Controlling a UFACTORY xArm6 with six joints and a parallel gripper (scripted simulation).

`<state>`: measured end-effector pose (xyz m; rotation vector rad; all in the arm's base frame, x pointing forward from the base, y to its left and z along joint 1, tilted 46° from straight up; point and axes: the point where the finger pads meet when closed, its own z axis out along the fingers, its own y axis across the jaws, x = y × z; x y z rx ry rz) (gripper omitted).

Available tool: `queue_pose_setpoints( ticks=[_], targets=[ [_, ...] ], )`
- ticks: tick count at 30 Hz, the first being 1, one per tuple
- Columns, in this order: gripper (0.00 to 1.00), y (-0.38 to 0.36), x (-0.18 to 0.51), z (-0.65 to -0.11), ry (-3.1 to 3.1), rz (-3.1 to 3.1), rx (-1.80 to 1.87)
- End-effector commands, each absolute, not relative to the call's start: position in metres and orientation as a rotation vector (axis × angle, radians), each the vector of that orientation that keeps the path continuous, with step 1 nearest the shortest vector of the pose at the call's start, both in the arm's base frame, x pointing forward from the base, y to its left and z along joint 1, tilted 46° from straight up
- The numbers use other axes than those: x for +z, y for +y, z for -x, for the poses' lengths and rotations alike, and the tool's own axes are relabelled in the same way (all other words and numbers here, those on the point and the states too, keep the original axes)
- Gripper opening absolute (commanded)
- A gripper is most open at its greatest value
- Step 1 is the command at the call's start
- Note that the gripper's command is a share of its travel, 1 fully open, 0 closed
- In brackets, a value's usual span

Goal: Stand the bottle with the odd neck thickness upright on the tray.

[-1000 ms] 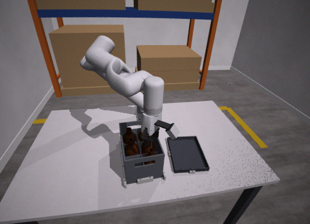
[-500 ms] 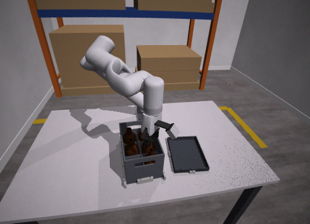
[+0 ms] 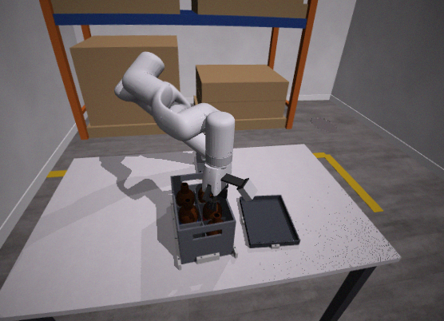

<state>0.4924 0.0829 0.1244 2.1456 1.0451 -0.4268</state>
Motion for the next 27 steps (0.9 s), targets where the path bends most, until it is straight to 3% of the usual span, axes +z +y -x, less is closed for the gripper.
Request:
queue_pose_setpoints(
  ticks=[1,27],
  targets=[
    [0.65,0.081,0.123,-0.493,1.046,-2.146,-0.422],
    [0.65,0.062,0.103,-0.494,1.046,-2.146,-0.422]
  ],
)
